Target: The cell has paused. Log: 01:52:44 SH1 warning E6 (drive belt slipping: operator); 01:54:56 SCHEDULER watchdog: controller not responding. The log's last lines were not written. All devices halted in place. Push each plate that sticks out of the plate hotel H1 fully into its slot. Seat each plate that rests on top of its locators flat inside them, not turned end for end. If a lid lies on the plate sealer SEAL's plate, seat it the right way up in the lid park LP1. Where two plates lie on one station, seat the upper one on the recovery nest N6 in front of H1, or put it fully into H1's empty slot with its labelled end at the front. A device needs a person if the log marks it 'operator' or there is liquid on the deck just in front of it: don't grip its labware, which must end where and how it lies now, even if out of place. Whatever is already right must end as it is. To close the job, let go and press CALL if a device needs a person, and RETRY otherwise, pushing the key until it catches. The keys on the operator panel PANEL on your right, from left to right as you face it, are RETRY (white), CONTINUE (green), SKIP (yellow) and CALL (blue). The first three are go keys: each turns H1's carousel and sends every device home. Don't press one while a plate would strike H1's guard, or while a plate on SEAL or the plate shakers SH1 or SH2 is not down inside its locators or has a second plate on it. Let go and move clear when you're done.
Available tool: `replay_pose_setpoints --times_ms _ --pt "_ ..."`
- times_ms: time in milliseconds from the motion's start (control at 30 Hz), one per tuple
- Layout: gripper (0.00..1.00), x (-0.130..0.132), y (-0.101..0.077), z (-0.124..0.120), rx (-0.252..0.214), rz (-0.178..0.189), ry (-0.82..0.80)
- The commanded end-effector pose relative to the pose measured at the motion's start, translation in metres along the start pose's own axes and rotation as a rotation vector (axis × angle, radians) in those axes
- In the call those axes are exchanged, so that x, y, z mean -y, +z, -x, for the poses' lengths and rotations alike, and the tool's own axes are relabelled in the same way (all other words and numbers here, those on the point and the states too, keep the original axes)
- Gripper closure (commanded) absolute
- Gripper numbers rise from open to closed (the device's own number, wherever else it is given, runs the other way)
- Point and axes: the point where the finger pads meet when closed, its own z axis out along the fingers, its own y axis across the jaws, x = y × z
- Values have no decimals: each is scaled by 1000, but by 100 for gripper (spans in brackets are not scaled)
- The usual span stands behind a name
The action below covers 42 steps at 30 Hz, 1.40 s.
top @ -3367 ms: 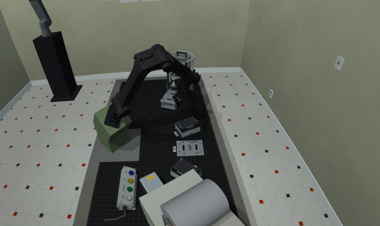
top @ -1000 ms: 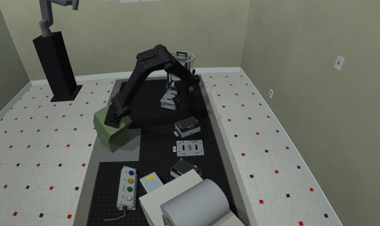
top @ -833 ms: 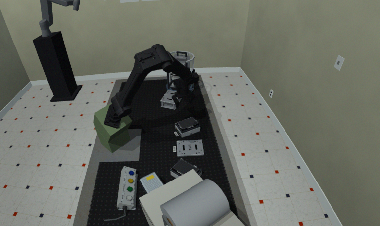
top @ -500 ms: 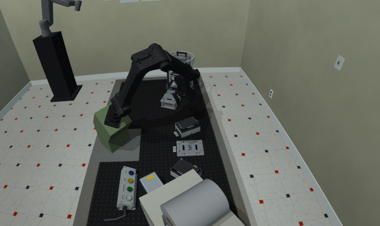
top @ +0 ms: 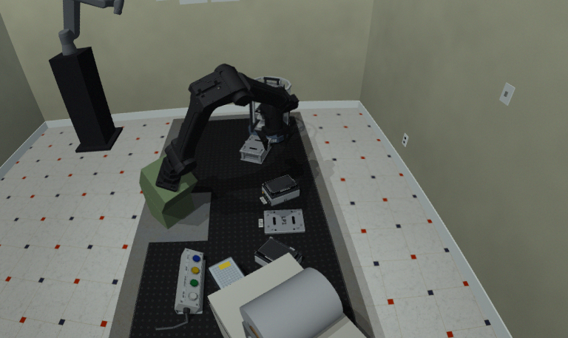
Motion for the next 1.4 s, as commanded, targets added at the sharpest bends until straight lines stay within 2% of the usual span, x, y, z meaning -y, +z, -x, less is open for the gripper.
replay_pose_setpoints --times_ms 0,267,467,500,567,767,833,933,967,1033,1067,1367 --pt "0 16 -23 1 8 -32 28" --pt "0 17 -48 -2 11 -39 34" --pt "0 16 -55 -1 9 -30 33" --pt "0 16 -52 -6 3 -17 42" --pt "0 16 -68 -2 13 -40 35" --pt "0 16 -84 -2 14 -39 35" --pt "0 15 -85 1 11 -30 28" --pt "0 16 -76 -9 0 -7 50" --pt "0 8 -70 -8 -5 8 39" --pt "0 8 -70 -8 -5 8 39" --pt "0 15 -80 9 7 -14 50" --pt "0 22 -80 39 9 -13 349"
